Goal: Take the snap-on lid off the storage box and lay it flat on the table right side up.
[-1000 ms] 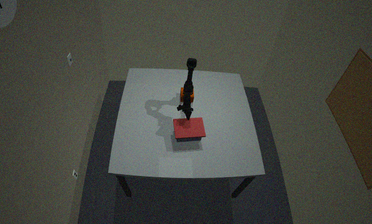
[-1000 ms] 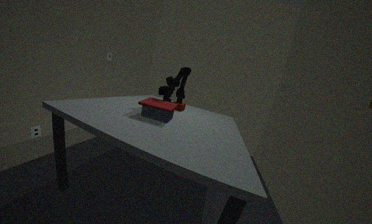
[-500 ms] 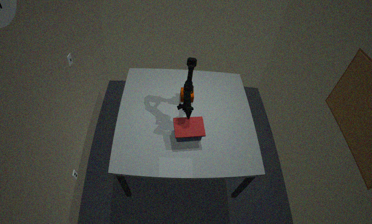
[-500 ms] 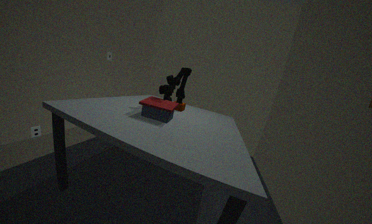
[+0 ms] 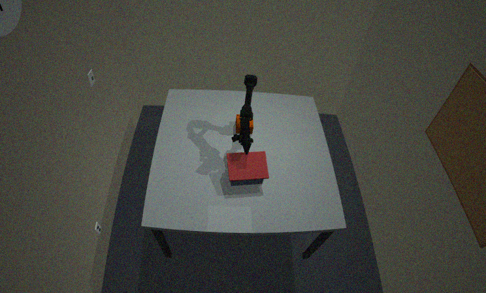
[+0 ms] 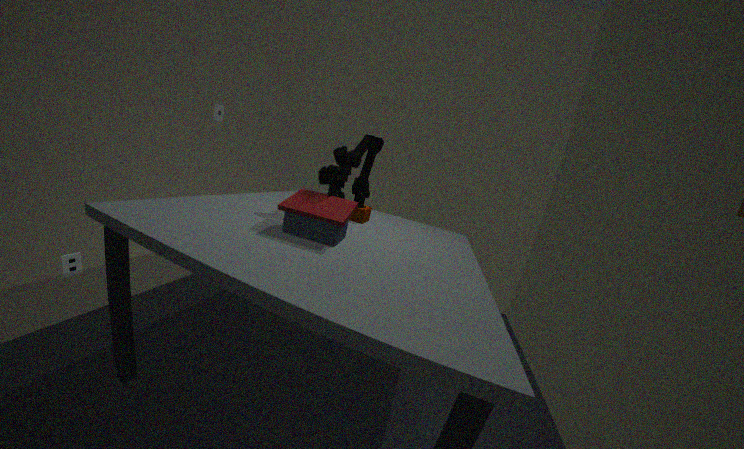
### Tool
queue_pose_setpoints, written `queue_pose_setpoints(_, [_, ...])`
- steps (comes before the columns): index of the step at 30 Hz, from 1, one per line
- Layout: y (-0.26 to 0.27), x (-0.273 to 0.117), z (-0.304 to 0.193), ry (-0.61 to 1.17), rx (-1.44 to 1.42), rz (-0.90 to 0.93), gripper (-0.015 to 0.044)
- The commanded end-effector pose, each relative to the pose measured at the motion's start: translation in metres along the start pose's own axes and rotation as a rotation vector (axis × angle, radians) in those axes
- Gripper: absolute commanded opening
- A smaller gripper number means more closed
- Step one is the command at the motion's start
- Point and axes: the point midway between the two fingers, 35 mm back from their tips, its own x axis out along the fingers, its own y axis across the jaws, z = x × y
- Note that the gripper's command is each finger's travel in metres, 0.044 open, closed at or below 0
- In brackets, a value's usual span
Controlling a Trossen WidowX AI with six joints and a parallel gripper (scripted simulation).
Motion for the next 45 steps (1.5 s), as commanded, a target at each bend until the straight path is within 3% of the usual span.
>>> queue_pose_setpoints(1, [0.016, -0.005, 0.002, -0.008, 0.001, 0.026, 0.0000])
queue_pose_setpoints(45, [0.065, -0.037, 0.001, -0.008, 0.001, 0.027, 0.0000])
